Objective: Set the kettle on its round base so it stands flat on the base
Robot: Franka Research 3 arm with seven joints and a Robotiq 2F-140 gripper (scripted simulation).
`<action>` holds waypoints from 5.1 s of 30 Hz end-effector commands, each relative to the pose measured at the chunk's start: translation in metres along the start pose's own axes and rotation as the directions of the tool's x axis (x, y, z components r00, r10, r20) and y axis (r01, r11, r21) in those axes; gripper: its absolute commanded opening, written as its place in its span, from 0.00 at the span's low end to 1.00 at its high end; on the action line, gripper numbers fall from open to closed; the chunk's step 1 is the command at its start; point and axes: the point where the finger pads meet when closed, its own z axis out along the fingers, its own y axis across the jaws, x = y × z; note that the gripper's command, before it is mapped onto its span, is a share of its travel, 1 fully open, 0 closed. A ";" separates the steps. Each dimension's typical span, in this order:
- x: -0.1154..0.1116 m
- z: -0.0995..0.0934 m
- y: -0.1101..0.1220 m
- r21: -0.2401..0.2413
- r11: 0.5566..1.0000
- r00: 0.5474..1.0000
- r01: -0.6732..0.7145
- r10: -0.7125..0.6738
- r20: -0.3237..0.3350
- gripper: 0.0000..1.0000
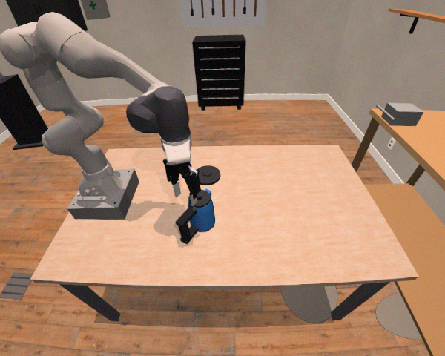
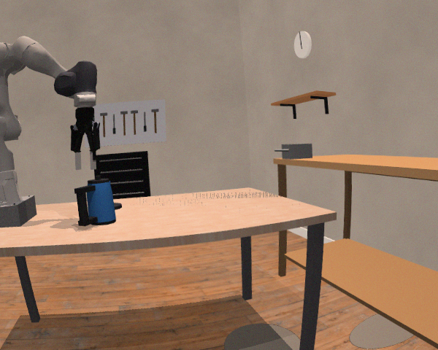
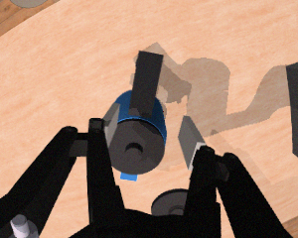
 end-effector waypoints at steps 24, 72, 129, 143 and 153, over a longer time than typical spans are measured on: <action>0.001 0.054 -0.010 0.027 1.000 1.000 0.001 -0.001 0.003 0.47; 0.003 0.054 -0.010 0.027 1.000 1.000 0.001 -0.001 0.003 0.47; 0.002 0.087 -0.011 0.027 1.000 1.000 0.001 -0.001 0.003 0.47; 0.002 0.103 -0.012 0.027 1.000 1.000 0.001 -0.001 0.003 0.47; 0.002 0.104 -0.012 0.027 1.000 1.000 0.001 -0.001 0.003 0.47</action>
